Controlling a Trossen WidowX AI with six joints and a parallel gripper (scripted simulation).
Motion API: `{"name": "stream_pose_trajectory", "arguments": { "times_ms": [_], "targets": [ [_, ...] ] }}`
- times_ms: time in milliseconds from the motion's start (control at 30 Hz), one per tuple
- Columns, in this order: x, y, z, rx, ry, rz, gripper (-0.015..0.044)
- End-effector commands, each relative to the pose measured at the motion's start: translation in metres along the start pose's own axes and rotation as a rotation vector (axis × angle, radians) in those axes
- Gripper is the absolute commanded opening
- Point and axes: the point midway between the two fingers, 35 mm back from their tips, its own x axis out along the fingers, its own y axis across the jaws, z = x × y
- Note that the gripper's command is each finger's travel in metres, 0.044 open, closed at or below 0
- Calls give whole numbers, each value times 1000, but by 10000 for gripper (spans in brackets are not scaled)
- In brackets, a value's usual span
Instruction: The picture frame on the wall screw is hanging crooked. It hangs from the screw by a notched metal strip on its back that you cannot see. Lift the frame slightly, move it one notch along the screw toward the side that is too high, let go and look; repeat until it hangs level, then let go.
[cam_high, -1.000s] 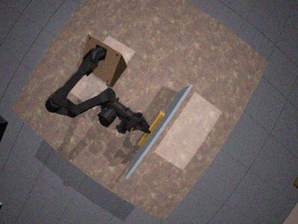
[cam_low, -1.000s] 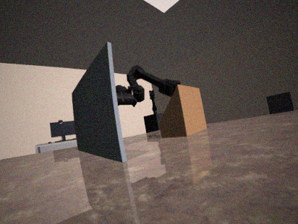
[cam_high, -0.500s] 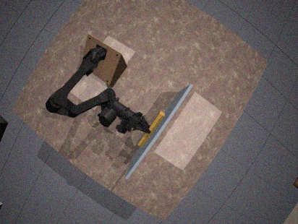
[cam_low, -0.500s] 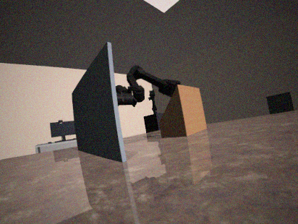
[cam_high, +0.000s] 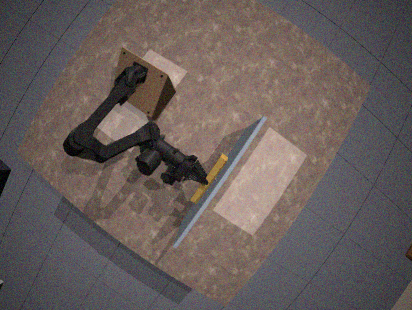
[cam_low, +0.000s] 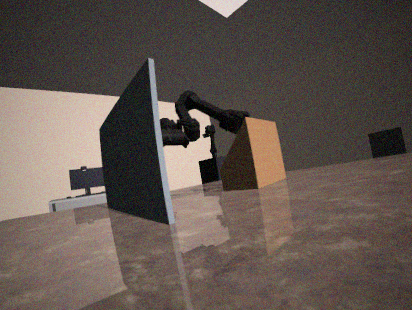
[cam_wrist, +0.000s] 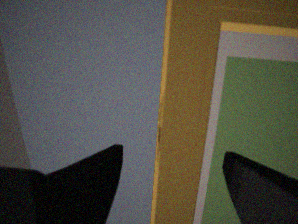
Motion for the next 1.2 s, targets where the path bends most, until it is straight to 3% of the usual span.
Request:
{"name": "stream_pose_trajectory", "arguments": {
  "times_ms": [0, 367, 567, 800, 867, 1167],
  "targets": [
    [0, -2, 0, -2, -2, -5, 260],
    [0, -2, 0, -2, -2, -5, 260],
    [0, -2, 0, -2, -2, -5, 103],
    [0, -2, 0, -2, -2, -5, 56],
    [0, -2, 0, -2, -2, -5, 3],
    [0, -1, 0, -2, -2, -5, 0]
  ]
}}
